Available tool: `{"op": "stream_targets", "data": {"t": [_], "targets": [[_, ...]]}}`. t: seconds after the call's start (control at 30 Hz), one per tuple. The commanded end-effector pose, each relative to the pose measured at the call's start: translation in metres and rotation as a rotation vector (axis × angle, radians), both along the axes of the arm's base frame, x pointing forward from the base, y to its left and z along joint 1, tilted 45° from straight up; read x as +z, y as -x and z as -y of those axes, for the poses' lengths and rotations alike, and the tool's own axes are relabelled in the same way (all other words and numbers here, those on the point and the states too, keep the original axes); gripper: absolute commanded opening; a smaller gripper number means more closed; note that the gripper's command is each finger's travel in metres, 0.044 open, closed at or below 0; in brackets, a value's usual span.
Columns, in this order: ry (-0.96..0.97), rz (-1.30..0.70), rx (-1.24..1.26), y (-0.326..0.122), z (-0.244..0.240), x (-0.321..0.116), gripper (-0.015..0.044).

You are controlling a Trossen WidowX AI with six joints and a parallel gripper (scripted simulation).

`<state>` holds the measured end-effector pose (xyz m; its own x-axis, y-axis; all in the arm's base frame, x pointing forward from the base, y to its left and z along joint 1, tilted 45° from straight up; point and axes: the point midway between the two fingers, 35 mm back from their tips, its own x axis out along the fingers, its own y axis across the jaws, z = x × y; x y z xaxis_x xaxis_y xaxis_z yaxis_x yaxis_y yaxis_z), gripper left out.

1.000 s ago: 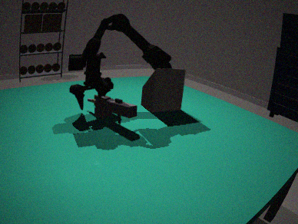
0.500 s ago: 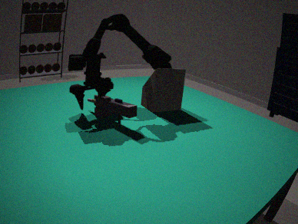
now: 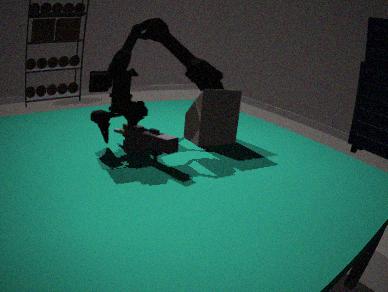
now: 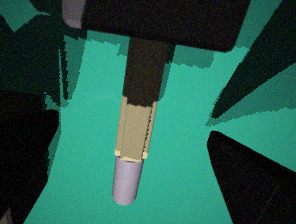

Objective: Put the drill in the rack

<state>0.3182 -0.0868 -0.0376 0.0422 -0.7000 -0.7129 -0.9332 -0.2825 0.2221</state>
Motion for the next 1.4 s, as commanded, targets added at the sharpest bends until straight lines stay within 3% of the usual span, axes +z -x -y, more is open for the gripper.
{"op": "stream_targets", "data": {"t": [0.0, 0.83, 1.37], "targets": [[0.0, -0.007, -0.004, 0.0019, 0.0004, -0.0027, 0.044], [0.0, -0.007, -0.004, 0.002, 0.0004, -0.0028, 0.044], [0.0, 0.0, 0.0, 0.0, 0.0, 0.0, 0.002]]}}
